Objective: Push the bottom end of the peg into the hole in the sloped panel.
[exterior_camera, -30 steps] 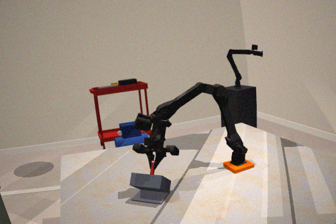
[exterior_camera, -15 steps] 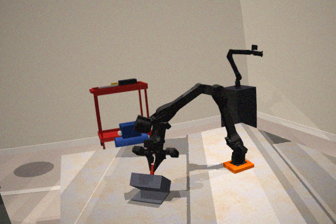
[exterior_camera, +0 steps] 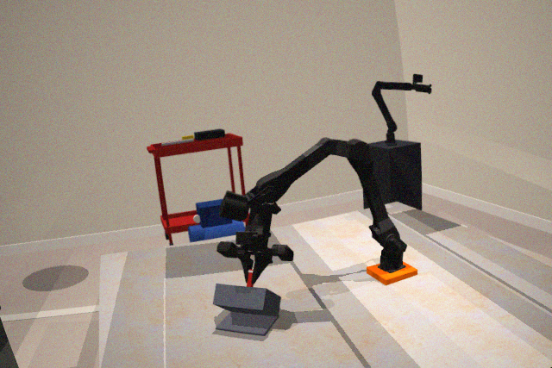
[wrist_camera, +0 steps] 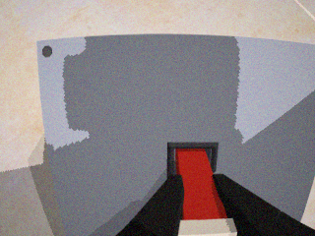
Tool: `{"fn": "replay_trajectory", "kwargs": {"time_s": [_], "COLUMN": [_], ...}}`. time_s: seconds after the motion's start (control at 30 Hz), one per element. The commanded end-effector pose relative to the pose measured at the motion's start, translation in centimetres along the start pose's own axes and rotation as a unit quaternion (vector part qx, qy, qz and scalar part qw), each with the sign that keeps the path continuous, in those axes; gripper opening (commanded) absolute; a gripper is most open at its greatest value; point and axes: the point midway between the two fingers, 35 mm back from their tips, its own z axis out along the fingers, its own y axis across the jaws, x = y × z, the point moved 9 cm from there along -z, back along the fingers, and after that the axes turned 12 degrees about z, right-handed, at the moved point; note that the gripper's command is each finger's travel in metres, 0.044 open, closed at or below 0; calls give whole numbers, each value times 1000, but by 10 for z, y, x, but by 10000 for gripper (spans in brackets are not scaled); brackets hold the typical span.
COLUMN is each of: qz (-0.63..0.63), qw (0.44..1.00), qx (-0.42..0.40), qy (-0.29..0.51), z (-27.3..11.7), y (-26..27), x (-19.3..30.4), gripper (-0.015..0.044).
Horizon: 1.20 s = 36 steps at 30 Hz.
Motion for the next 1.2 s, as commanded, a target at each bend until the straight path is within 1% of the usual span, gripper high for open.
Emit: {"fn": "replay_trajectory", "kwargs": {"time_s": [0.0,0.13,0.53,0.7,1.17], "qz": [0,0,0,0,1], "qw": [1000,1000,1000,1000,1000], "qx": [0,0,0,0,1], "qy": [0,0,0,0,3], "z": [0,0,0,-6,-41], "y": [0,0,0,-1,-3], "x": [0,0,0,0,0], "gripper": [0,0,315,440,440]}}
